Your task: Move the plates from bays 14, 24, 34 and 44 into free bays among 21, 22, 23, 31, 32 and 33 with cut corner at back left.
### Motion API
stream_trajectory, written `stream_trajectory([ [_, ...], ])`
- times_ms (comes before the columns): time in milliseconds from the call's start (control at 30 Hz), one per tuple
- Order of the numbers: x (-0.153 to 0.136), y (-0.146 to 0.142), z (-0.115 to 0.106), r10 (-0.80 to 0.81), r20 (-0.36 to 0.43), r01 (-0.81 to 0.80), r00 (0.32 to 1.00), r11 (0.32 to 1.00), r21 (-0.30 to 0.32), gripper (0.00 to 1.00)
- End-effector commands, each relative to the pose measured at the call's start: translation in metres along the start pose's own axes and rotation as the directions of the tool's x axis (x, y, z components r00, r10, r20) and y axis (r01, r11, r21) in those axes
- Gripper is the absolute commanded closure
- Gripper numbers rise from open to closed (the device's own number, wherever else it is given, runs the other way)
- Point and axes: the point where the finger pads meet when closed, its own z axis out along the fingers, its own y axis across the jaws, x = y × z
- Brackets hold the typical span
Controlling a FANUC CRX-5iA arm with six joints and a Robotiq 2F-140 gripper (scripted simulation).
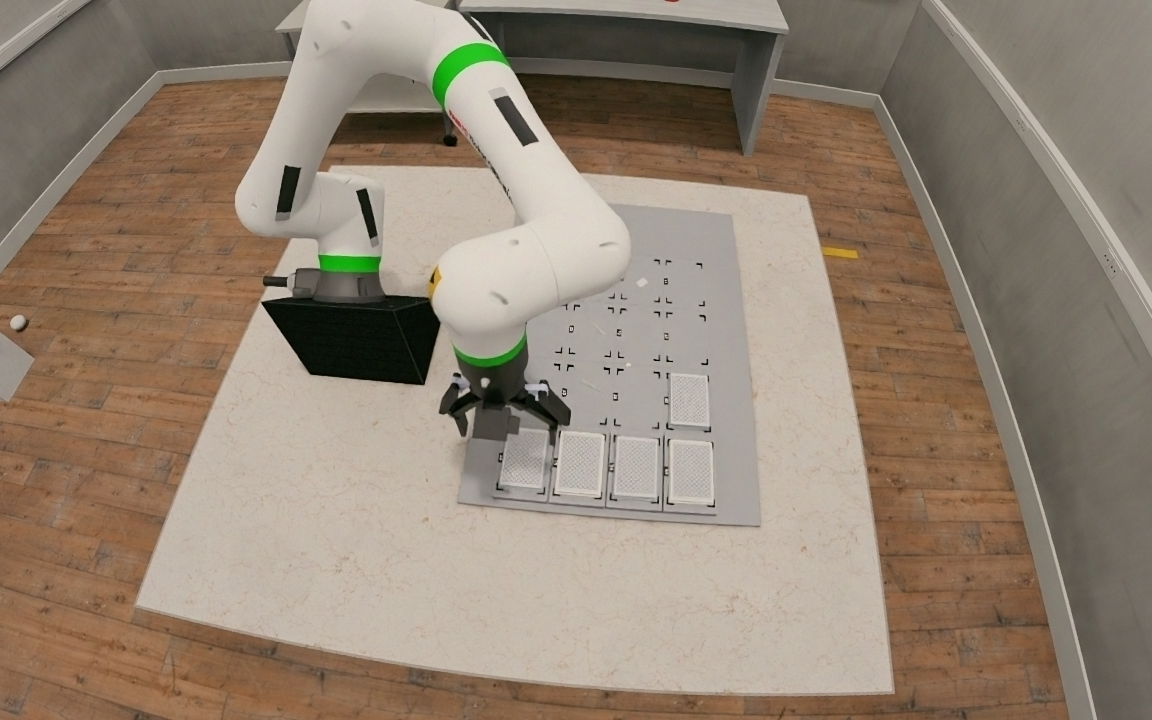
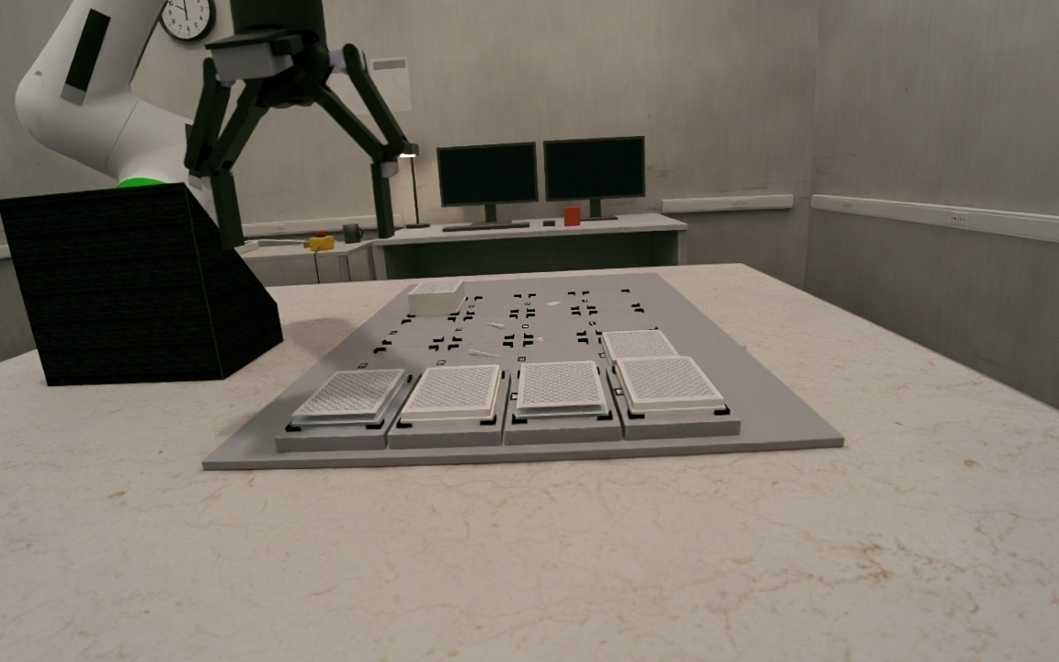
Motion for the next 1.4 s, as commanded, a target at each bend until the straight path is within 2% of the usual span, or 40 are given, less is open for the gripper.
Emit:
stream_trajectory([
  [0, 0.016, 0.000, -0.002, 0.000, -0.001, 0.000, 1.000, 1.000, 0.001, 0.00],
  [100, 0.028, 0.000, -0.002, 0.000, -0.001, 0.000, 1.000, 1.000, 0.001, 0.00],
  [1367, 0.028, 0.000, -0.002, 0.000, -0.001, 0.000, 1.000, 1.000, 0.001, 0.00],
])
